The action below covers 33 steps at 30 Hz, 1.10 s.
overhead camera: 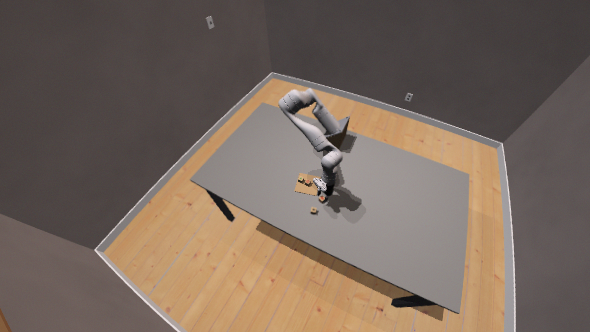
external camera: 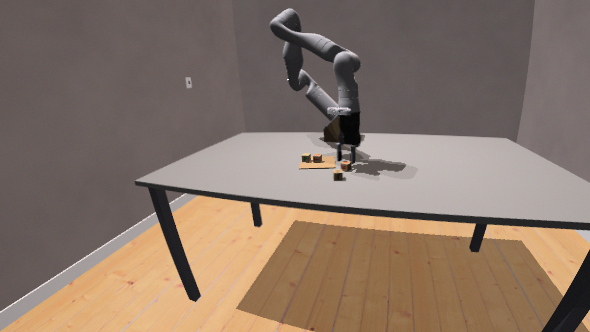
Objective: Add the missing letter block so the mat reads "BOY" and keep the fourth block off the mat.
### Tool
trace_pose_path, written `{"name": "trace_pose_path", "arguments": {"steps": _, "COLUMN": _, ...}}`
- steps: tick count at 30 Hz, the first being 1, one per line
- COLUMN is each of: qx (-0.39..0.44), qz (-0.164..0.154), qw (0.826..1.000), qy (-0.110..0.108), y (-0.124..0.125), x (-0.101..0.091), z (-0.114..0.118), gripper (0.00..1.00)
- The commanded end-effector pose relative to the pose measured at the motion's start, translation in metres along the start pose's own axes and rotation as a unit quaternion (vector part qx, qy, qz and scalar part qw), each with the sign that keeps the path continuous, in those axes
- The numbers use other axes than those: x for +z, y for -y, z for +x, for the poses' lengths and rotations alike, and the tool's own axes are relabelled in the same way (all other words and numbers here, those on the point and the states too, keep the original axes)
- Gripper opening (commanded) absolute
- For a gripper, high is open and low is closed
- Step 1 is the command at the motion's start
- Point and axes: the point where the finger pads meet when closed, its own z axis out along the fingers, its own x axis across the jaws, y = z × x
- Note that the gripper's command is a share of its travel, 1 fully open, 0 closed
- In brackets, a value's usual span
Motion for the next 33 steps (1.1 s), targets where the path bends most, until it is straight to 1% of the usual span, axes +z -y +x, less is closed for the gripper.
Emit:
{"name": "trace_pose_path", "arguments": {"steps": 1, "qx": 0.000, "qz": -0.001, "qw": 1.000, "qy": -0.001, "y": -0.001, "x": 0.002, "z": 0.000, "gripper": 1.00}}
{"name": "trace_pose_path", "arguments": {"steps": 11, "qx": 0.000, "qz": -0.001, "qw": 1.000, "qy": -0.001, "y": -0.001, "x": 0.023, "z": 0.000, "gripper": 1.00}}
{"name": "trace_pose_path", "arguments": {"steps": 15, "qx": 0.000, "qz": -0.001, "qw": 1.000, "qy": -0.001, "y": -0.001, "x": 0.029, "z": 0.000, "gripper": 1.00}}
{"name": "trace_pose_path", "arguments": {"steps": 33, "qx": 0.000, "qz": -0.001, "qw": 1.000, "qy": -0.001, "y": -0.001, "x": 0.031, "z": 0.000, "gripper": 1.00}}
